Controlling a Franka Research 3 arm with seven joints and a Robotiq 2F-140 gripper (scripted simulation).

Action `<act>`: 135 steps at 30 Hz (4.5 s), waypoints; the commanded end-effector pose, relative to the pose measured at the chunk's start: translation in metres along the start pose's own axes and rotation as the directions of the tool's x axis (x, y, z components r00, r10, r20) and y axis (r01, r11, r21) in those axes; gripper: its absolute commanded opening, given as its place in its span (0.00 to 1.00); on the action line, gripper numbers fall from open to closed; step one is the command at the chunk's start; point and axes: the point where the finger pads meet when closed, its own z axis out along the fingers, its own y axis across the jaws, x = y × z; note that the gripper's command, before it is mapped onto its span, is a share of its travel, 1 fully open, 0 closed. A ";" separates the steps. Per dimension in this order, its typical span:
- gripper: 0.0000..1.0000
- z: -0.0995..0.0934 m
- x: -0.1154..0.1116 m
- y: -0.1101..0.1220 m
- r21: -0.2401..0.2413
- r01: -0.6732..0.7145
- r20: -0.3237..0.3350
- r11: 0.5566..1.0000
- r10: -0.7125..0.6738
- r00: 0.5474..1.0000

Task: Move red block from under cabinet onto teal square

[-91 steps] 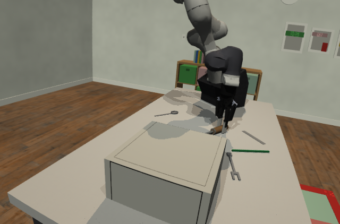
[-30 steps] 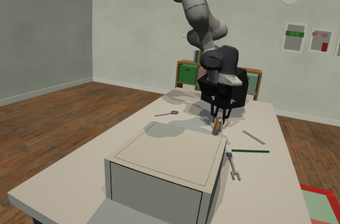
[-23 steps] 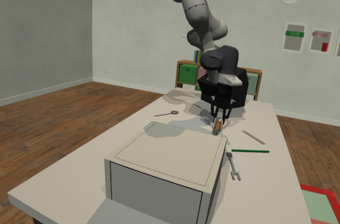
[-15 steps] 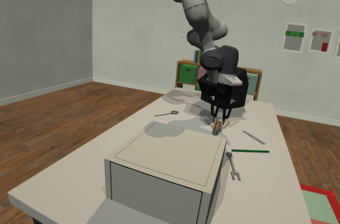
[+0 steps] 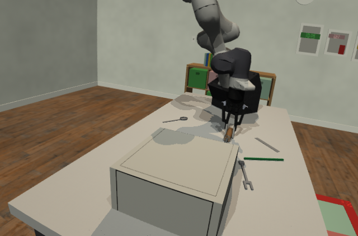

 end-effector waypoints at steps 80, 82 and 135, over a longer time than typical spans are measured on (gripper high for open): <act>0.00 -0.001 0.000 -0.001 0.007 0.022 0.000 1.000 -0.022 1.000; 0.00 -0.001 0.000 -0.001 0.007 0.022 0.000 1.000 -0.022 1.000; 0.00 -0.001 0.072 -0.001 0.007 0.024 0.000 1.000 -0.024 1.000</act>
